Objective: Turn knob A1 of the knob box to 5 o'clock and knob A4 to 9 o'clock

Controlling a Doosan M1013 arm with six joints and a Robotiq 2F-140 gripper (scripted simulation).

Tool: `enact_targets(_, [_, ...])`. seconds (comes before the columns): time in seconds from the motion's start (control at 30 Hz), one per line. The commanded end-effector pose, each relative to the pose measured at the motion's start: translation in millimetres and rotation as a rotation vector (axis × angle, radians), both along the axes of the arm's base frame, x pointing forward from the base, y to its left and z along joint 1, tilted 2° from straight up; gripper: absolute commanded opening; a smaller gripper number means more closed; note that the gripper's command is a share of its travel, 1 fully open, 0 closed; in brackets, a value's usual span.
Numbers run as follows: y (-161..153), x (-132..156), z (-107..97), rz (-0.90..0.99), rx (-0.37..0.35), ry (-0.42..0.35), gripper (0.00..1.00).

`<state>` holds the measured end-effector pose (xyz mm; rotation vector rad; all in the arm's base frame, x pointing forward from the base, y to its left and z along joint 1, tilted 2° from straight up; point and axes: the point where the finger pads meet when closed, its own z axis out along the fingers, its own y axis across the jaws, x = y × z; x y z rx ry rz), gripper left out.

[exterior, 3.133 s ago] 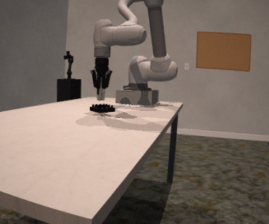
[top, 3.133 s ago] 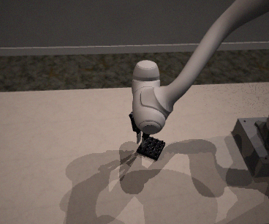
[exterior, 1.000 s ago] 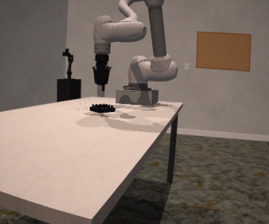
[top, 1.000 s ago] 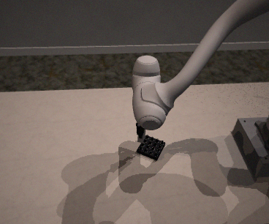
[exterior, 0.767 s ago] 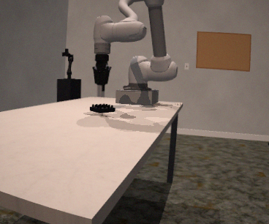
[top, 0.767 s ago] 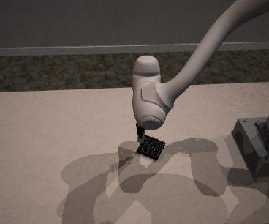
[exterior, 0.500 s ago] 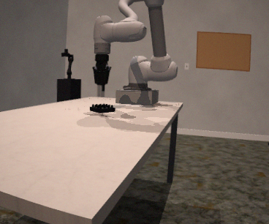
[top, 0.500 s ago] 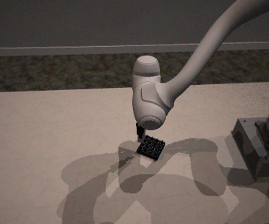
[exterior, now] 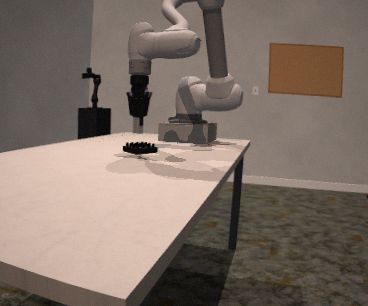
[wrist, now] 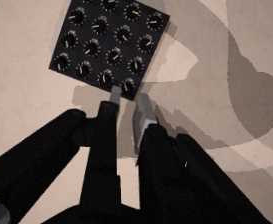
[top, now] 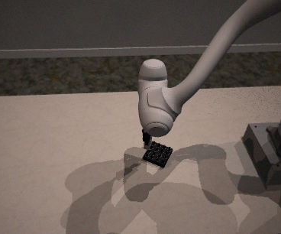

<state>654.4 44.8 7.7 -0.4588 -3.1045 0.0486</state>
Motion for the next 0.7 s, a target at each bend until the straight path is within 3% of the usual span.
enact_targets(0.0, [0, 0, -2, 0.000, 0.000, 0.000, 0.12])
enact_targets(0.67, [0, 0, -22, 0.000, 0.000, 0.000, 0.12])
